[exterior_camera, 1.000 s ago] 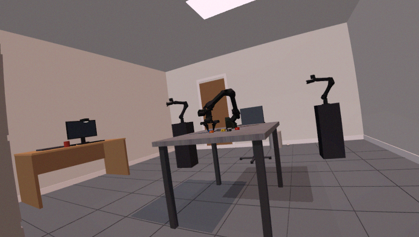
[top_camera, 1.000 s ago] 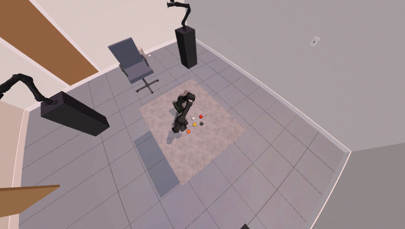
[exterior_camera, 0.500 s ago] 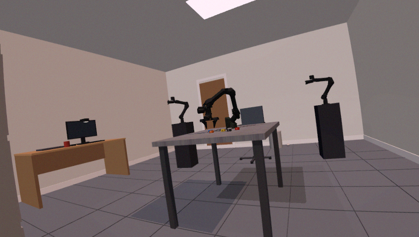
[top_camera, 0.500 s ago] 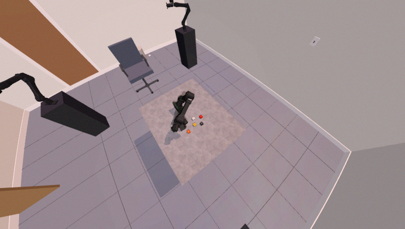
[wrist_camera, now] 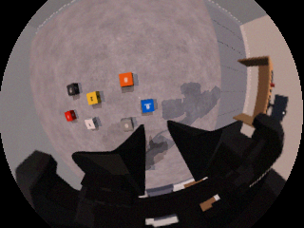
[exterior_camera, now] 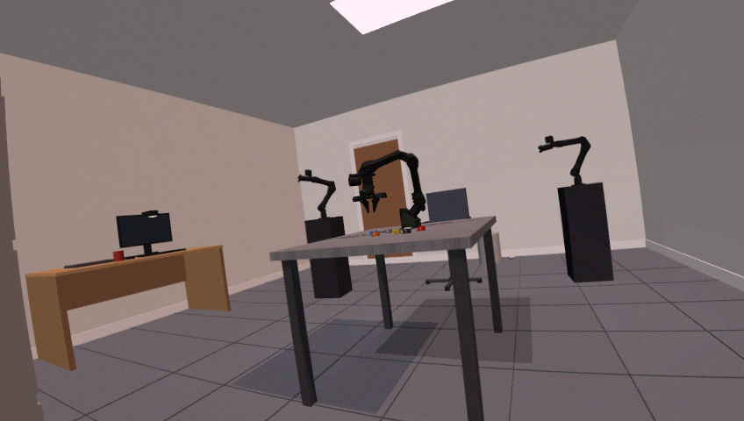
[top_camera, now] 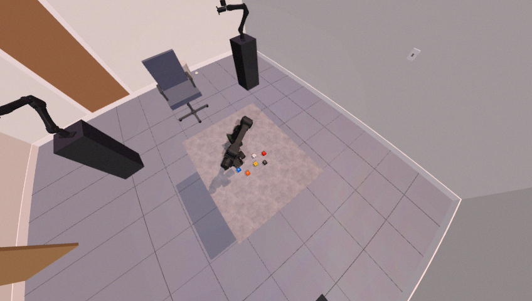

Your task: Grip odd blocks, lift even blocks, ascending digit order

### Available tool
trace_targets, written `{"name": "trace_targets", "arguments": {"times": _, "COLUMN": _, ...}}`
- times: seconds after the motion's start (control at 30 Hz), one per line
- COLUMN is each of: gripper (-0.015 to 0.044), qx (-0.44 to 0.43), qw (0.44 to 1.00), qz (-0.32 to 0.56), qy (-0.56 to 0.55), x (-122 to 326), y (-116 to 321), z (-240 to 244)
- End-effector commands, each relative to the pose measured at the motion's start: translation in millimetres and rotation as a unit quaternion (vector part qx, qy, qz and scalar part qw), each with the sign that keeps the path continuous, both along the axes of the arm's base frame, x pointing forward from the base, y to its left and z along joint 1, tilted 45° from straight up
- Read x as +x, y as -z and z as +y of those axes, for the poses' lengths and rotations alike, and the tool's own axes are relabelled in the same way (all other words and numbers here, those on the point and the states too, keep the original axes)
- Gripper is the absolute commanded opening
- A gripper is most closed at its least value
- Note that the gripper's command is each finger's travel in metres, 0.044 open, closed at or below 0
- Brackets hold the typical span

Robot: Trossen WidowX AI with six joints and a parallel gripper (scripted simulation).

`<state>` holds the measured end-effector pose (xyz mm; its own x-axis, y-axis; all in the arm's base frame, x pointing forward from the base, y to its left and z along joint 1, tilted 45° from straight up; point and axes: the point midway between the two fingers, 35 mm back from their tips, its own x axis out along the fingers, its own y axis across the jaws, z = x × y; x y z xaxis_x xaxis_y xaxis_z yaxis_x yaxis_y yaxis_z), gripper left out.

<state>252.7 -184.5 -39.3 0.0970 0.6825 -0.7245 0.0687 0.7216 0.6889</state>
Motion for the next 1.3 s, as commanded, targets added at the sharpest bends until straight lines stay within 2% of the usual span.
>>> {"name": "trace_targets", "arguments": {"times": 0.0, "gripper": 0.012, "qx": 0.001, "qw": 1.0, "qz": 0.001, "qy": -0.007, "x": -2, "y": -5, "z": -2}}
{"name": "trace_targets", "arguments": {"times": 0.3, "gripper": 0.012, "qx": 0.001, "qw": 1.0, "qz": 0.001, "qy": -0.007, "x": 1, "y": -7, "z": -1}}
{"name": "trace_targets", "arguments": {"times": 0.43, "gripper": 0.012, "qx": -0.008, "qw": 1.0, "qz": 0.003, "qy": -0.003, "x": 48, "y": -53, "z": 34}}
{"name": "trace_targets", "arguments": {"times": 0.8, "gripper": 0.012, "qx": 0.006, "qw": 1.0, "qz": -0.001, "qy": -0.006, "x": 102, "y": -152, "z": 138}}
{"name": "trace_targets", "arguments": {"times": 1.03, "gripper": 0.012, "qx": 0.008, "qw": 1.0, "qz": -0.001, "qy": -0.007, "x": 104, "y": -158, "z": 144}}
{"name": "trace_targets", "arguments": {"times": 1.27, "gripper": 0.0304, "qx": 0.01, "qw": 1.0, "qz": -0.002, "qy": -0.007, "x": 111, "y": -103, "z": 199}}
